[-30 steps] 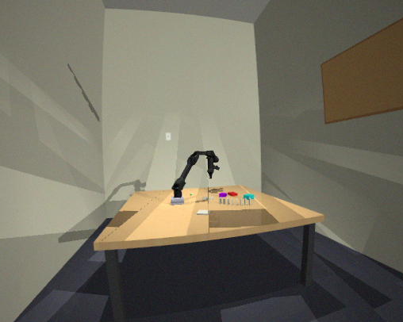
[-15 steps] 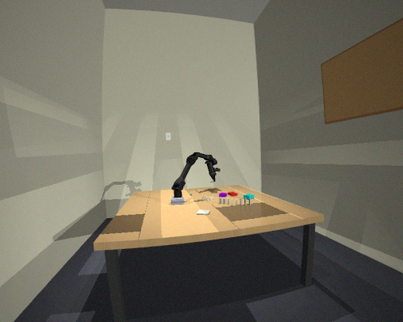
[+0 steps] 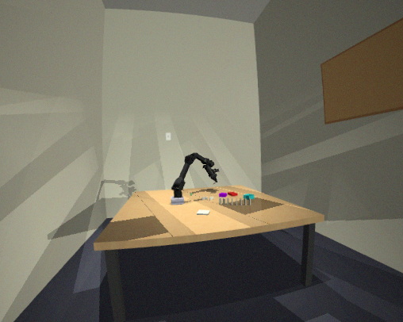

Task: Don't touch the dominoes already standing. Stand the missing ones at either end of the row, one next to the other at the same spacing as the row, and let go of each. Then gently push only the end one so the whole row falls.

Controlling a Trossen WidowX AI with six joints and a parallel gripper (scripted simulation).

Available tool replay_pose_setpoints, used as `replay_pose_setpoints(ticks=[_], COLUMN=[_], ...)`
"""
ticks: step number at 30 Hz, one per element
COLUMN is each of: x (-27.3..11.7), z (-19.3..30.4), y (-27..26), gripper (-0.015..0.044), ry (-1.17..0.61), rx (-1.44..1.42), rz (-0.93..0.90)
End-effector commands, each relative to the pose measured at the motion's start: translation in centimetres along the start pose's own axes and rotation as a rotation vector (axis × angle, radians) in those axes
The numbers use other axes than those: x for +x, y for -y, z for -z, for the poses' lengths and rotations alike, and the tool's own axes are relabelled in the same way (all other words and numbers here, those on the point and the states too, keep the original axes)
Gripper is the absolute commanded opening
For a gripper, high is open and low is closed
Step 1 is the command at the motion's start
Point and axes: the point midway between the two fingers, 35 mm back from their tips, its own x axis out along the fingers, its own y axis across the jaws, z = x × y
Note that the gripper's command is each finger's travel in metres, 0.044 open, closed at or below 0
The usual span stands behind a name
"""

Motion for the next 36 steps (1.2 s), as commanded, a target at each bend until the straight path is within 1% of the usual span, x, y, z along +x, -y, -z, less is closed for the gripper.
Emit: replay_pose_setpoints(ticks=[1, 17, 36], x=[-0.3, -0.1, -1.9], z=[-0.4, -0.1, 1.8], y=[-0.4, -1.5, -0.6], gripper=[0.0107, 0.0107, 0.0107], ry=[0.082, 0.362, 0.651], rx=[-0.015, -0.044, -0.004], rz=[-0.004, 0.016, 0.07])
